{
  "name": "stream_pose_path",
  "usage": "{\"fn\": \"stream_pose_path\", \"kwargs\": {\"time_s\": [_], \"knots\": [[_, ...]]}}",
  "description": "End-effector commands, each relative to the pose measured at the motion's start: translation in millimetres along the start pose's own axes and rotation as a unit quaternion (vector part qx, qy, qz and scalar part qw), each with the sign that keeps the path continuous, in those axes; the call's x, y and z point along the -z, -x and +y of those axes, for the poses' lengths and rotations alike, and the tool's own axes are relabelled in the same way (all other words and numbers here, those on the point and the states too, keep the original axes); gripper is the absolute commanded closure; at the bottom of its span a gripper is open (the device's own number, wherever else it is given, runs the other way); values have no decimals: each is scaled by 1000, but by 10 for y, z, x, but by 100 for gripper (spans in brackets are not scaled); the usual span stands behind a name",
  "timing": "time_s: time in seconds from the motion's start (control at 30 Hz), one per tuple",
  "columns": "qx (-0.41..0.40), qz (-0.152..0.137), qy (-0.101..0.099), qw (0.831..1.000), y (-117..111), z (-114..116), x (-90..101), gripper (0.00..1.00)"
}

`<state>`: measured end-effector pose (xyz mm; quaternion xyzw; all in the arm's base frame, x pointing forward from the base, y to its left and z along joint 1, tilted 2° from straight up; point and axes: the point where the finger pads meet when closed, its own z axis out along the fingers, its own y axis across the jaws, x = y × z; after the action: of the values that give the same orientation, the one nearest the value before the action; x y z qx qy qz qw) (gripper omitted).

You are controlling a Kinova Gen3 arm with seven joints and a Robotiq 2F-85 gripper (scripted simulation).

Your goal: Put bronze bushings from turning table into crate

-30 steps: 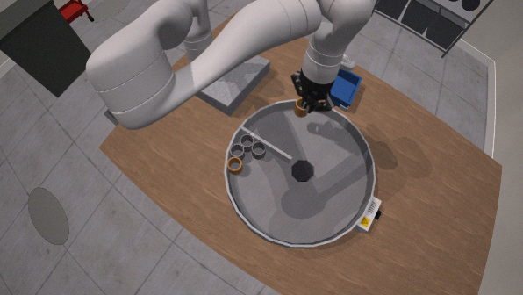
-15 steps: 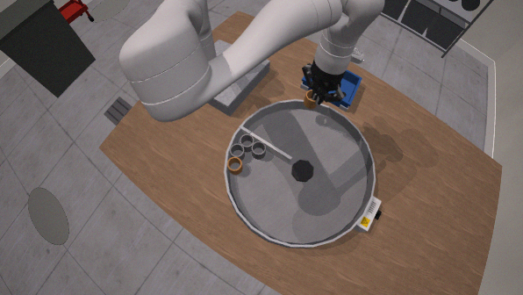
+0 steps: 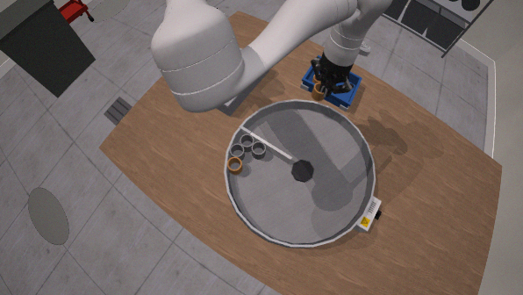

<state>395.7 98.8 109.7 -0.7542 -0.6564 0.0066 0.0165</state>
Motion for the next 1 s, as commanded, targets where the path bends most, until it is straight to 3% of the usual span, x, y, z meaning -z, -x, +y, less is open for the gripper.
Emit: {"fn": "stream_pose_path", "kwargs": {"time_s": [0.0, 0.4, 0.57, 0.97], "knots": [[4, 1, 2, 1000, -375, -21, 14, 100], [4, 1, 2, 1000, -375, -21, 14, 100], [10, 1, -1, 1000, -887, -61, 24, 100], [10, 1, -1, 1000, -887, -61, 24, 100]]}}
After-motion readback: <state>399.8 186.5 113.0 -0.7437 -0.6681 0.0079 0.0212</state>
